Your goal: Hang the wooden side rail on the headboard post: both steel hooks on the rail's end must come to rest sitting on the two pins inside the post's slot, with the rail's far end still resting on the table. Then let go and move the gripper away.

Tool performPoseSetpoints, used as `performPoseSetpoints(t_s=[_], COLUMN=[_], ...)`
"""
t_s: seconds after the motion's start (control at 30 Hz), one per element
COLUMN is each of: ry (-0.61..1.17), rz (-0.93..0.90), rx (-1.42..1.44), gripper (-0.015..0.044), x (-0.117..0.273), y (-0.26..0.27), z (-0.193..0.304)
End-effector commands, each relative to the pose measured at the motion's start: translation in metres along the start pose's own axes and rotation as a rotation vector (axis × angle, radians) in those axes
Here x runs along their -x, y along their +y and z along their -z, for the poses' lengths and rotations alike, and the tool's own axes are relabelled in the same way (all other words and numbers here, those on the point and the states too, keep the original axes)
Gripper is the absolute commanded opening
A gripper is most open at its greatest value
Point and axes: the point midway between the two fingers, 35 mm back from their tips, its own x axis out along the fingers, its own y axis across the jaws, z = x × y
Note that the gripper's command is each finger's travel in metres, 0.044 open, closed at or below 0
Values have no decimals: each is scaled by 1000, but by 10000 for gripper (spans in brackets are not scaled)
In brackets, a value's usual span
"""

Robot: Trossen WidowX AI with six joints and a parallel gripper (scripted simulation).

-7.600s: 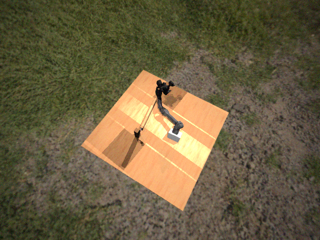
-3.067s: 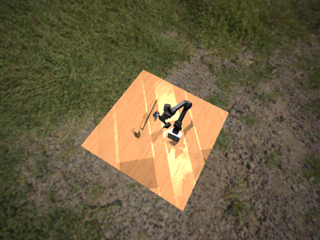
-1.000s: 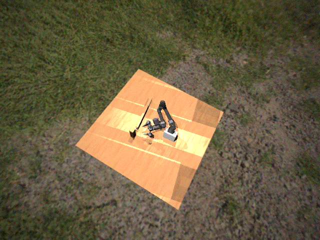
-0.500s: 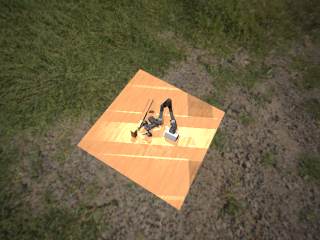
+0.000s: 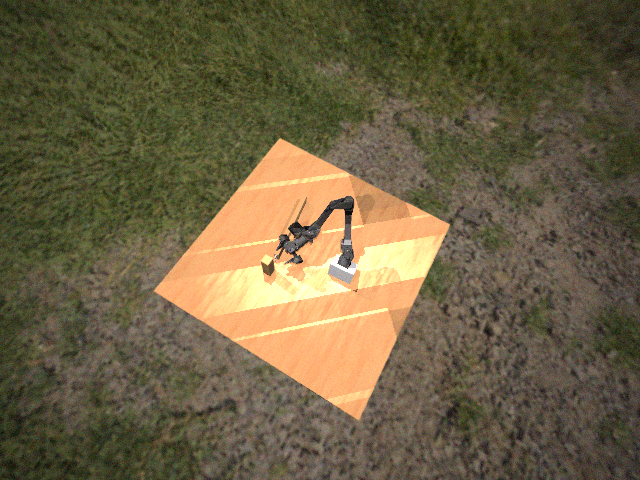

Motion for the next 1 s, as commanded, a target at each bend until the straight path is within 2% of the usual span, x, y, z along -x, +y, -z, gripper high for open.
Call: performPoseSetpoints(t_s=[0.0,0.77,0.83,0.97], ry=[8,8,25,129], rz=[-91,-91,-96,-109], rx=[51,51,2,-274], gripper=[440,440,440,440], x=[31,31,30,26], y=[-21,-21,-22,-28], z=[-10,-10,-9,-8])
